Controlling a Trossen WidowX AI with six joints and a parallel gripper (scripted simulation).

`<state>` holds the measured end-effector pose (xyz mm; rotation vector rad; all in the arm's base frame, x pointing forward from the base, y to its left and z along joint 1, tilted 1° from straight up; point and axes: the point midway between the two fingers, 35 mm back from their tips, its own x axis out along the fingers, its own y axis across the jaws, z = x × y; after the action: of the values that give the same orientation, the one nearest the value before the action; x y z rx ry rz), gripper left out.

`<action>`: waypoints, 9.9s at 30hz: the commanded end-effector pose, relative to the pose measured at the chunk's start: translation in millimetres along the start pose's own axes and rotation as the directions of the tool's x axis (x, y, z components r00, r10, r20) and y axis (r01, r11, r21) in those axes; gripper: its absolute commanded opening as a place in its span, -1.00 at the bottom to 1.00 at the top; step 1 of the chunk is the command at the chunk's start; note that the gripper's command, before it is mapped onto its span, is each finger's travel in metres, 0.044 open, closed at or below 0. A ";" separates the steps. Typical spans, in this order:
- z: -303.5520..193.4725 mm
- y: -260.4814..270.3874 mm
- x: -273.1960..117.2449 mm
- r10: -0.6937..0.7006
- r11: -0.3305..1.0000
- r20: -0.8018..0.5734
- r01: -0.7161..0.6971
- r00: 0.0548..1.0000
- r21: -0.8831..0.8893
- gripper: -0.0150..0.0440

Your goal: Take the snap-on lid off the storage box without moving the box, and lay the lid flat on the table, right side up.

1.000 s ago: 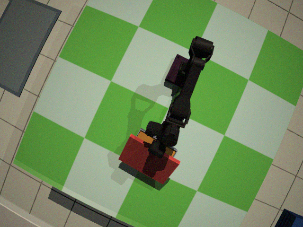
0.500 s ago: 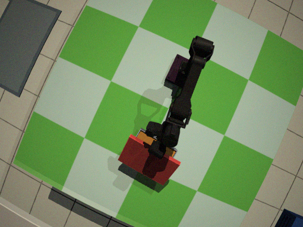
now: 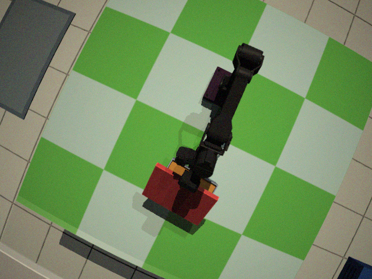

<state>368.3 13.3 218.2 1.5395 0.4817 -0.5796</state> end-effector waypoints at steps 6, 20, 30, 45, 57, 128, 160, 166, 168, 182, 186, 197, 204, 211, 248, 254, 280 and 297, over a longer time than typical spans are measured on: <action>17.0 1.6 -3.9 0.016 1.000 -0.003 -0.016 1.000 -0.003 -0.49; 44.9 -0.5 -6.4 0.016 1.000 -0.001 -0.016 1.000 -0.005 -0.49; 64.7 -2.0 -8.2 0.015 1.000 0.001 -0.015 1.000 -0.007 -0.49; 94.5 -4.2 -10.9 0.015 1.000 0.003 -0.015 1.000 -0.009 -0.49; 118.4 -5.9 -13.2 0.015 1.000 0.004 -0.015 1.000 -0.011 -0.49; 259.0 -14.8 -27.8 0.012 1.000 0.014 -0.011 1.000 -0.023 -0.49; 299.8 -24.2 -27.8 0.011 1.000 0.016 -0.010 1.000 -0.026 -0.49; 298.8 -30.6 -22.8 0.011 1.000 0.016 -0.010 1.000 -0.026 -0.49; 298.8 -31.9 -21.7 0.011 1.000 0.016 -0.010 1.000 -0.026 -0.49; 299.0 -40.4 -14.5 0.011 1.000 0.016 -0.010 1.000 -0.026 -0.49; 299.1 -42.8 -12.4 0.011 1.000 0.016 -0.010 1.000 -0.026 -0.49; 299.4 -49.5 -6.7 0.011 1.000 0.016 -0.010 1.000 -0.026 -0.49; 299.5 -53.8 -3.0 0.011 1.000 0.016 -0.010 1.000 -0.026 -0.49; 299.7 -58.1 0.6 0.011 1.000 0.016 -0.010 1.000 -0.026 -0.49; 300.5 -80.7 19.9 0.011 1.000 0.016 -0.010 1.000 -0.025 -0.49; 300.6 -84.3 23.0 0.011 1.000 0.016 -0.010 1.000 -0.025 -0.49; 301.2 -100.2 36.6 0.011 1.000 0.016 -0.010 1.000 -0.025 -0.49; 301.5 -110.7 45.5 0.011 1.000 0.016 -0.010 1.000 -0.025 -0.49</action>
<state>314.4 -284.9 104.6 1.5033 0.4625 -0.5741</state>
